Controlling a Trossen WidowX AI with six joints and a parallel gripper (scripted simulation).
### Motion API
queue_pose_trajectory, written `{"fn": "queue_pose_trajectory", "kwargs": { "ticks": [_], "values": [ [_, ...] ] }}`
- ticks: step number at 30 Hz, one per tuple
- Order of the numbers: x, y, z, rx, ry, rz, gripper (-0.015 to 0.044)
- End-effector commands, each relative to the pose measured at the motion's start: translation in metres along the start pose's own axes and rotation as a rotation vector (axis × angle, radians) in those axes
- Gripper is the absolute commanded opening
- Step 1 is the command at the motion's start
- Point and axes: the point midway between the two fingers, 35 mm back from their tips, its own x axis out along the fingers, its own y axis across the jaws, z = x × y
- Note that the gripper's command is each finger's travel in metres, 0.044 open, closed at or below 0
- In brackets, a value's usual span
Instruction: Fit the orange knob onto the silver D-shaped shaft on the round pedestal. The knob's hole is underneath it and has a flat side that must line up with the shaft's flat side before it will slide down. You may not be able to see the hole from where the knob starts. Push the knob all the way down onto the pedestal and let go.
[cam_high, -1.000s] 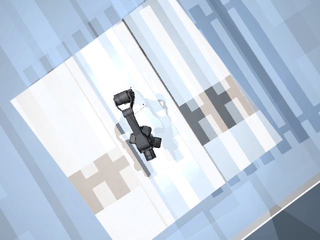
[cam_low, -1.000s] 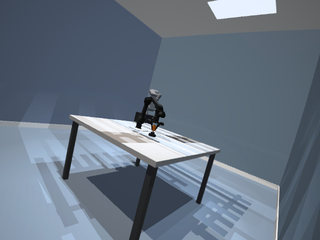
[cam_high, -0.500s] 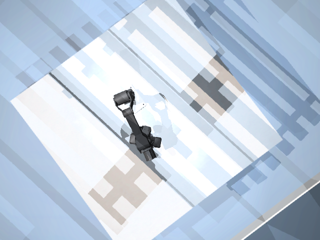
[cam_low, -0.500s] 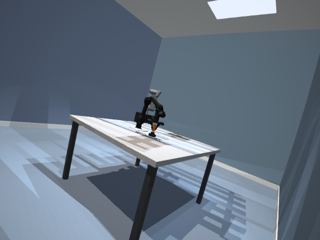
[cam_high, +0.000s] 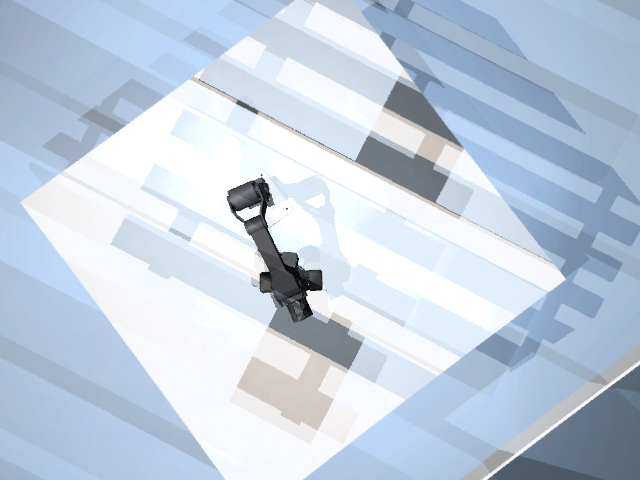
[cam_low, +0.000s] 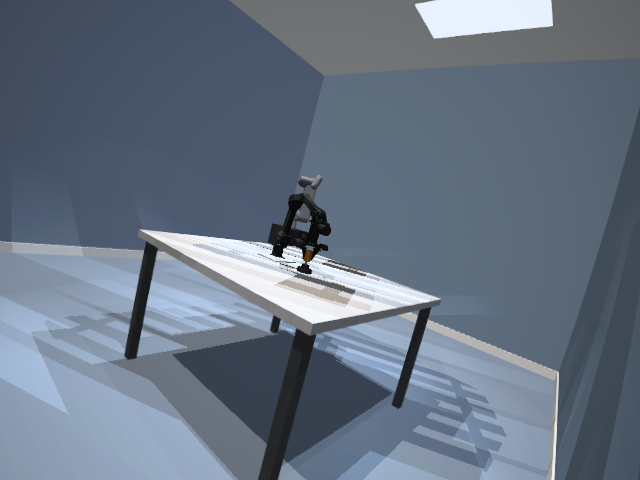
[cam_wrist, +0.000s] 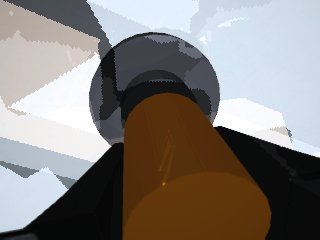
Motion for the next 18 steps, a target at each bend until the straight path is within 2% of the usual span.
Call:
{"fn": "queue_pose_trajectory", "kwargs": {
  "ticks": [1, 18],
  "values": [
    [0.0012, -0.0003, -0.0009, -0.008, 0.003, -0.003, 0.0000],
    [-0.0036, -0.0002, -0.0005, -0.016, 0.003, -0.003, 0.0000]
  ]
}}
